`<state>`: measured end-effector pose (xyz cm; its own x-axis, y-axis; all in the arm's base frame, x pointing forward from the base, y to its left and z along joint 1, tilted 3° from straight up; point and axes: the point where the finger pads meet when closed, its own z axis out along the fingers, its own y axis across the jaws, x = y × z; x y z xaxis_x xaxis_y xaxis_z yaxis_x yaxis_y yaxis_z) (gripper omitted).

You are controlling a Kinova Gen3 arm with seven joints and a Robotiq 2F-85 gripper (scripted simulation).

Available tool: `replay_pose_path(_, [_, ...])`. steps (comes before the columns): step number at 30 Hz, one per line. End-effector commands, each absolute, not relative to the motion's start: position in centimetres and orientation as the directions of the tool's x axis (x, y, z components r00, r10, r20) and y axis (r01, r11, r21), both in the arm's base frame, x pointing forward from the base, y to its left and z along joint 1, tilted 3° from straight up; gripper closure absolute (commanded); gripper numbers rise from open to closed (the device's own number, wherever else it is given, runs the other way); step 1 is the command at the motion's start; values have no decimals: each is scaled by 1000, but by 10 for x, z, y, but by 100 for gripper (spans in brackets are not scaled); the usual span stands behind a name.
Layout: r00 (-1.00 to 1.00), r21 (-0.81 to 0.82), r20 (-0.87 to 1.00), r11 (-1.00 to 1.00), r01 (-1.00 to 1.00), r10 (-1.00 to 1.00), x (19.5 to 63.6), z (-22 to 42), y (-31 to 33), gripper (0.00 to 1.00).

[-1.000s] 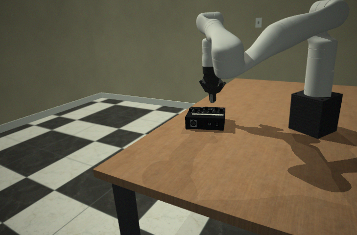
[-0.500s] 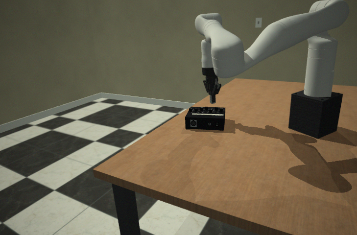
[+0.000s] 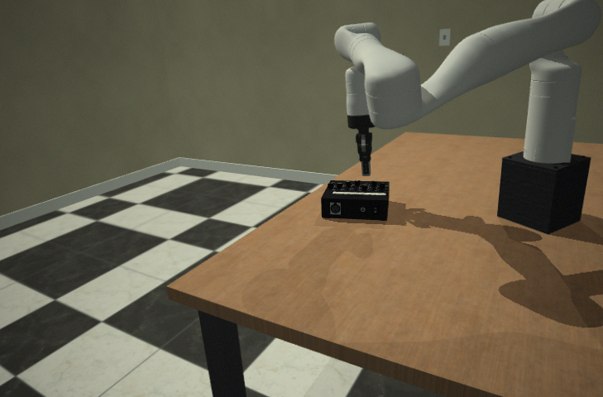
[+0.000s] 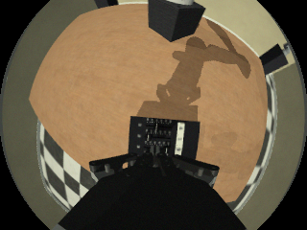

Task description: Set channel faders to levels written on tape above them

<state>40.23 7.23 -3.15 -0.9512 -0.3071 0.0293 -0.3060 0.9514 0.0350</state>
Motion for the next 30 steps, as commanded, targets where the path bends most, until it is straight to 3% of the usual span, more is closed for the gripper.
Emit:
replay_pose_path(1, [-975, 32, 32, 975, -220, -221, 404, -30, 74, 100])
replay_pose_path(13, [-985, 19, 37, 985, 170, 169, 411, -30, 78, 100])
replay_pose_path(23, [-863, 13, 33, 863, 505, 504, 418, -28, 83, 100])
replay_pose_path(30, [-772, 13, 30, 772, 635, 634, 422, -27, 85, 100])
